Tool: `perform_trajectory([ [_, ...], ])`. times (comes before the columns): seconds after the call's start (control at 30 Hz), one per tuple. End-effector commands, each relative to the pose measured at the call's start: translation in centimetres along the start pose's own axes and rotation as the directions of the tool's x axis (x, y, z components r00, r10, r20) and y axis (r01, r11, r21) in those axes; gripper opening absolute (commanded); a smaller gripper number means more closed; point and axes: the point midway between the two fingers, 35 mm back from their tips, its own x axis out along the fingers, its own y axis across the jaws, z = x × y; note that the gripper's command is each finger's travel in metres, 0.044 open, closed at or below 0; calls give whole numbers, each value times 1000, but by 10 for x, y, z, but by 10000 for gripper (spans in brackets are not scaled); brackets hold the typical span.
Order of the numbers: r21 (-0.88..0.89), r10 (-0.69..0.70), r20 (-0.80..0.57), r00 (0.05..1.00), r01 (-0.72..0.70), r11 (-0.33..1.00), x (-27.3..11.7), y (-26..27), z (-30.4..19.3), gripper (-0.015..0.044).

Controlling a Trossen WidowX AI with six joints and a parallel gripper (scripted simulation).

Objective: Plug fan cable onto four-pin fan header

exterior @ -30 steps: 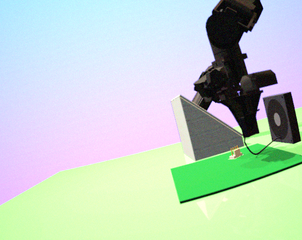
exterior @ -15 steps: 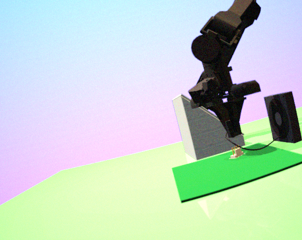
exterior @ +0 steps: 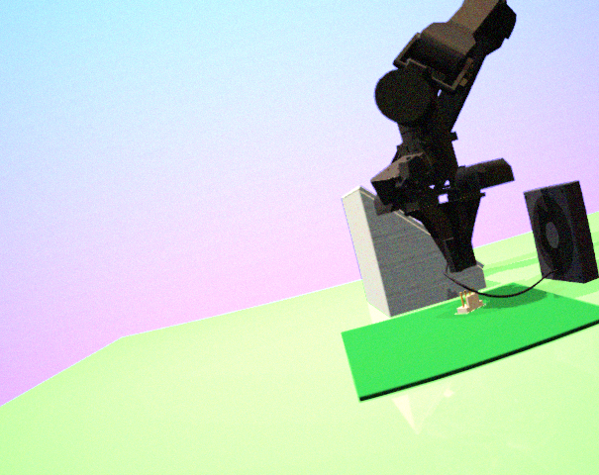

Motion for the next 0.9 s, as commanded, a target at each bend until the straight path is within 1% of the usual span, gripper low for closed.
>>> perform_trajectory([
  [0.0,-3,-1,3,1000,1,1000,-1,0,1,0],
  [0.4,-4,-1,4,1000,1,1000,-1,1,4,0],
  [0.57,-4,0,3,1000,0,1000,21,2,4,0],
  [0.87,2,0,3,1000,0,1000,21,1,3,0],
])
